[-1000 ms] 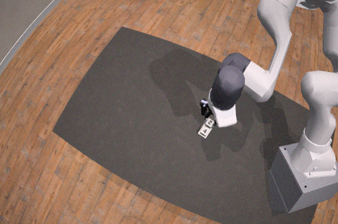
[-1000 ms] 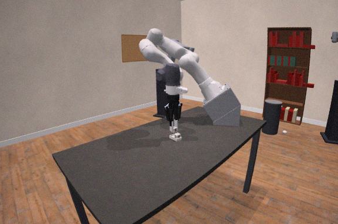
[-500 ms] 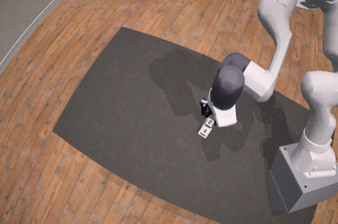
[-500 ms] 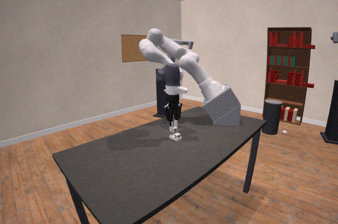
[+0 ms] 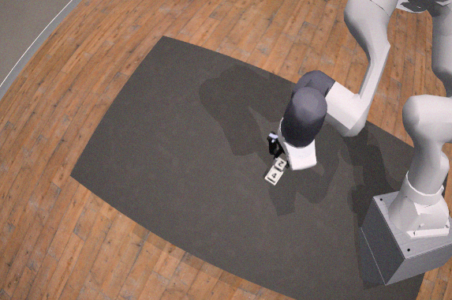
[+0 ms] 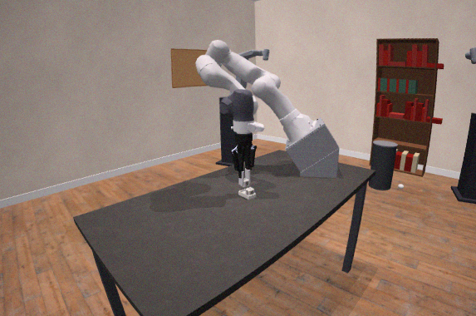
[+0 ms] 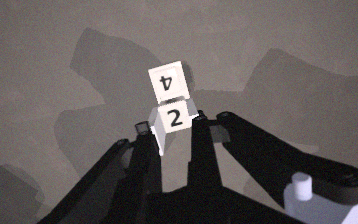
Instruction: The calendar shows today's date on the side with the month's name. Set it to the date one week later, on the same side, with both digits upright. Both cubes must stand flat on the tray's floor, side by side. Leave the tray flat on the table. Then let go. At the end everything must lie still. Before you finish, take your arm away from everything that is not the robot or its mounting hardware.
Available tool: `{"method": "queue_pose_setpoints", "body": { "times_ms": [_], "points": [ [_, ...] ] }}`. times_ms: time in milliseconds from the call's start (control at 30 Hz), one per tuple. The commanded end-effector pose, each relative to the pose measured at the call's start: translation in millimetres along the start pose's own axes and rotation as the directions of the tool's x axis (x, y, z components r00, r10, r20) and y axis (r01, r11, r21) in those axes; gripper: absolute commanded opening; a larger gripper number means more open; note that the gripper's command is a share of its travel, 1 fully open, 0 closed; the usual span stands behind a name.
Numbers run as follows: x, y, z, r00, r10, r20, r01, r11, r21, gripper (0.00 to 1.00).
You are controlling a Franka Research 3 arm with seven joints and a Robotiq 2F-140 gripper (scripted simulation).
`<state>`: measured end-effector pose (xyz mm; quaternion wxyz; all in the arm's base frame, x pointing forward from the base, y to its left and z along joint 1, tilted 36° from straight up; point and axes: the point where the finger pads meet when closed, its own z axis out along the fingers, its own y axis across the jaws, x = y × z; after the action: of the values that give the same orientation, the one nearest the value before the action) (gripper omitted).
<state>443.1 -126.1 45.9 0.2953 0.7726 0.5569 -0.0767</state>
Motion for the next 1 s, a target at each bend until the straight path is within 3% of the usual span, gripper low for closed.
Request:
{"method": "queue_pose_setpoints", "body": {
  "times_ms": [0, 967],
  "points": [
    [-1, 2, 0.1, 1.000, 0.004, 0.001, -0.004, 1.000, -0.004, 0.16],
    [-1, 2, 17.9, 1.000, 0.004, 0.001, -0.004, 1.000, -0.004, 0.16]
  ]
}}
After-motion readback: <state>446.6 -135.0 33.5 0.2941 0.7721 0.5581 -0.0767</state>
